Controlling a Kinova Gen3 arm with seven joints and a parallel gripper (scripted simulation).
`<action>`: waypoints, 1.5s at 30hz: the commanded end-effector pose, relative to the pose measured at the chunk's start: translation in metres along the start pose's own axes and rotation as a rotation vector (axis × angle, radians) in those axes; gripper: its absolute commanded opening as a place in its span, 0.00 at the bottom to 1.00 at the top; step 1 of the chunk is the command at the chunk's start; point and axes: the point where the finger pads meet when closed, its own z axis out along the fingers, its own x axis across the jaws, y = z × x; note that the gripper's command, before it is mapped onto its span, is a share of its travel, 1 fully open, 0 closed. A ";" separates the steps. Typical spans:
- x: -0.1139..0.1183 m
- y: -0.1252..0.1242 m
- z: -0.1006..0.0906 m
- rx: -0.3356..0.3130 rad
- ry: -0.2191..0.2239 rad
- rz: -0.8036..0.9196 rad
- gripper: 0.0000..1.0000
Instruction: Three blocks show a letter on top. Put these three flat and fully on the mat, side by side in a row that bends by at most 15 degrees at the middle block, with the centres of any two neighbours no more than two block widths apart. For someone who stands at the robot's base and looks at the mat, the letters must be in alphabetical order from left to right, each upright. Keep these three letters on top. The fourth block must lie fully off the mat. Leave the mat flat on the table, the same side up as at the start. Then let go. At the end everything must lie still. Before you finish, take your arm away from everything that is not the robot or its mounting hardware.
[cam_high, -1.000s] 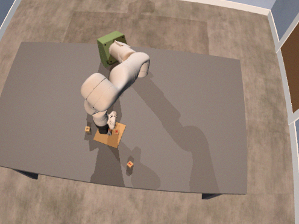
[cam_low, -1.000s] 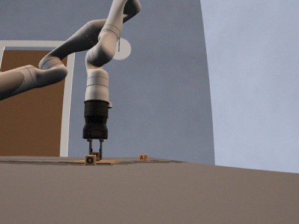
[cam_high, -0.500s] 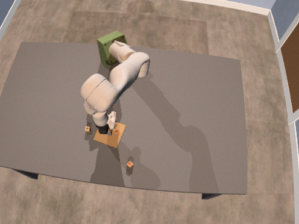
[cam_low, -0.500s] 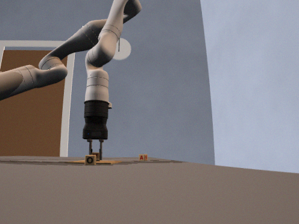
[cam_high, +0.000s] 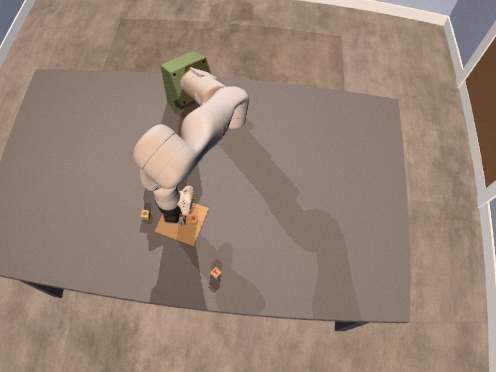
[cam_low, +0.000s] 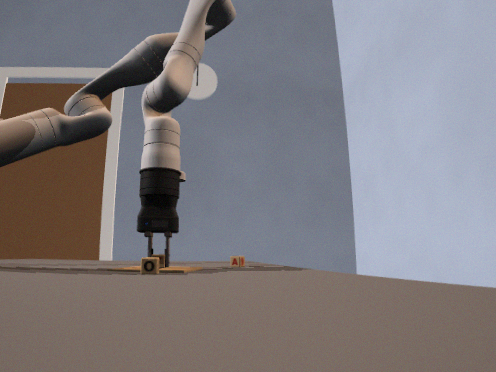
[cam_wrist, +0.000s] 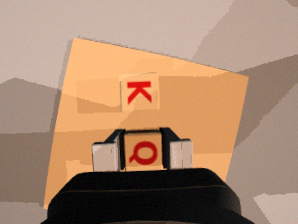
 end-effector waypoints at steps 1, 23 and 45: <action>-0.001 0.000 0.000 0.002 0.002 0.002 0.49; -0.001 0.000 0.000 0.002 0.002 0.002 0.49; -0.001 0.000 0.000 0.002 0.002 0.002 0.79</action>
